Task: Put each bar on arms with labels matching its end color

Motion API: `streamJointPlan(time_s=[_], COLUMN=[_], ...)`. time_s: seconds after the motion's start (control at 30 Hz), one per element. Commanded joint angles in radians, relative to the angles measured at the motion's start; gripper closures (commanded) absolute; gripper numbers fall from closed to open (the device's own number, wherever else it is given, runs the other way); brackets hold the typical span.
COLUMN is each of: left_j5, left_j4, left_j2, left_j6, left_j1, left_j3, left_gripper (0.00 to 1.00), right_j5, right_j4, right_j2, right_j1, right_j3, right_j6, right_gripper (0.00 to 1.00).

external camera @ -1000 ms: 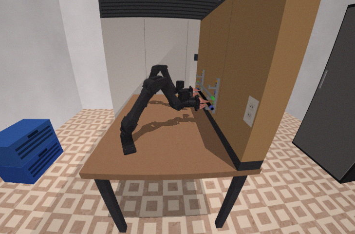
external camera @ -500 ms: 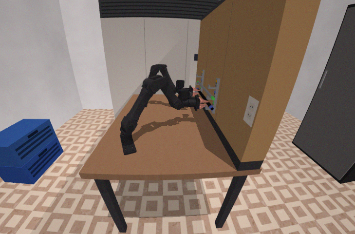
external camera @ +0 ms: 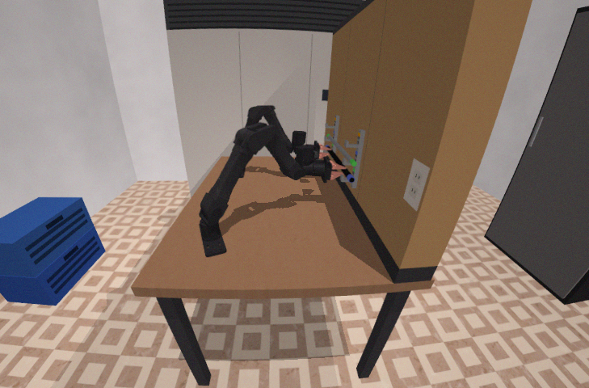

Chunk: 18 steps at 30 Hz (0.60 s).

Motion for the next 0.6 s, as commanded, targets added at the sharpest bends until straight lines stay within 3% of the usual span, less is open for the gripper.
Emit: streamJointPlan(time_s=[0.0,0.57], left_j5=[0.004,0.004], left_j4=[-0.025,-0.077], left_j2=[-0.046,-0.08], left_j6=[0.007,0.007], left_j1=[0.01,0.01], left_j3=[0.037,0.054], left_gripper=[1.0,1.0], right_j5=[0.006,0.006], right_j4=[-0.025,-0.068], right_j2=[-0.042,-0.068], right_j1=[-0.004,-0.004], right_j3=[0.037,0.053], right_j6=[-0.021,-0.021], right_gripper=[1.0,1.0])
